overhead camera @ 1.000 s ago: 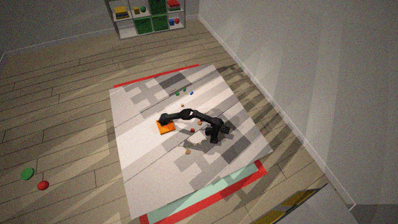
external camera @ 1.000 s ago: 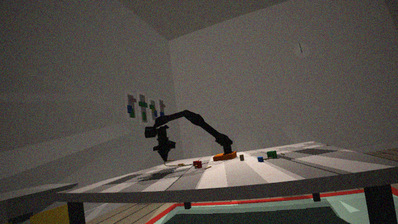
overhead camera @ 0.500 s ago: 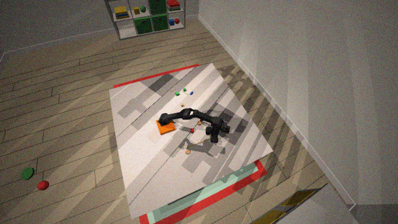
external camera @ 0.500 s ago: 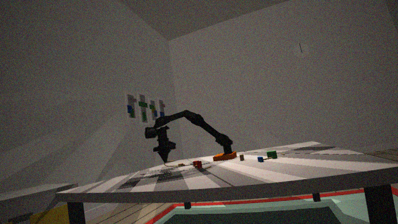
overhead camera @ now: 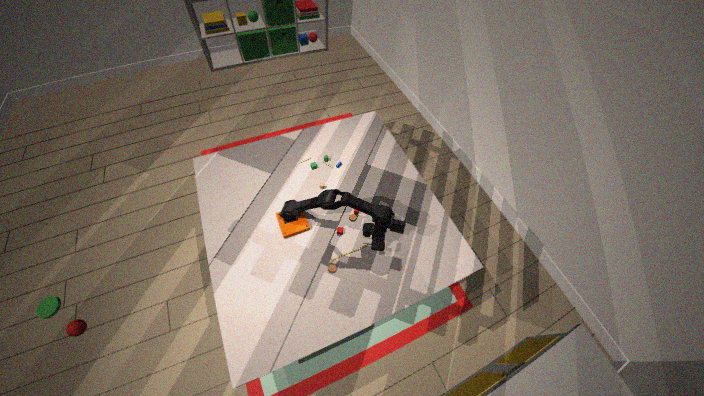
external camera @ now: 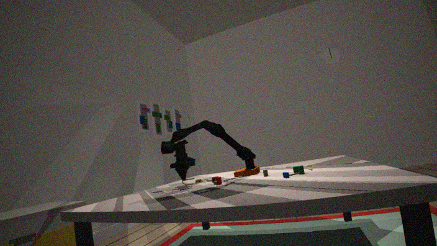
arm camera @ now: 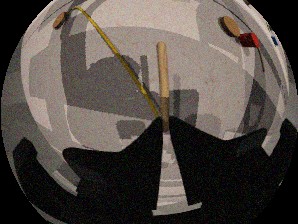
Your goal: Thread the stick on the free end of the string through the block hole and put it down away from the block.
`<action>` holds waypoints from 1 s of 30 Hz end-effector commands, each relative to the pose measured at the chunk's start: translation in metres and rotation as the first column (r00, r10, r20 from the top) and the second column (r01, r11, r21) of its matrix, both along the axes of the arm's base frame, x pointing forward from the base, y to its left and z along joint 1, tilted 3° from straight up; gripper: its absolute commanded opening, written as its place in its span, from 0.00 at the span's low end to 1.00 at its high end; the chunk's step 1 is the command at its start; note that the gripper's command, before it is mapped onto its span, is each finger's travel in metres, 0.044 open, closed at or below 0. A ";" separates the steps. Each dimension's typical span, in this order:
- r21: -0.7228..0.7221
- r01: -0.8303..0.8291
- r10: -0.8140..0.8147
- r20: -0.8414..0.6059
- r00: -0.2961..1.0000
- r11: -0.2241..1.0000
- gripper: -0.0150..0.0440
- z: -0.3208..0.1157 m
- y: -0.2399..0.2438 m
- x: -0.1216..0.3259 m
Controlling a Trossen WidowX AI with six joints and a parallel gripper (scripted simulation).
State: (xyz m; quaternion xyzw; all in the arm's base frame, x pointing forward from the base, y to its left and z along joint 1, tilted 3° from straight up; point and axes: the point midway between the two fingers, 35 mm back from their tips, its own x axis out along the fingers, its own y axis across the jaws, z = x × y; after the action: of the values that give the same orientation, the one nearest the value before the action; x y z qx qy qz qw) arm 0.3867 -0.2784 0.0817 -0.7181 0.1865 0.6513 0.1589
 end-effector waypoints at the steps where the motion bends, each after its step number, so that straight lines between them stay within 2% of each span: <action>1: 0.005 -0.001 0.001 -0.002 1.000 1.000 0.25 -0.005 0.006 0.001; 30: 0.008 -0.001 0.001 -0.003 1.000 1.000 0.25 -0.031 0.033 0.000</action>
State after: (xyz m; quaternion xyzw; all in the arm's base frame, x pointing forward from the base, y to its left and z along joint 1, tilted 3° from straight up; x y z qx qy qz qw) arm 0.3873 -0.2502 0.0554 -0.7187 0.1845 0.6510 0.1605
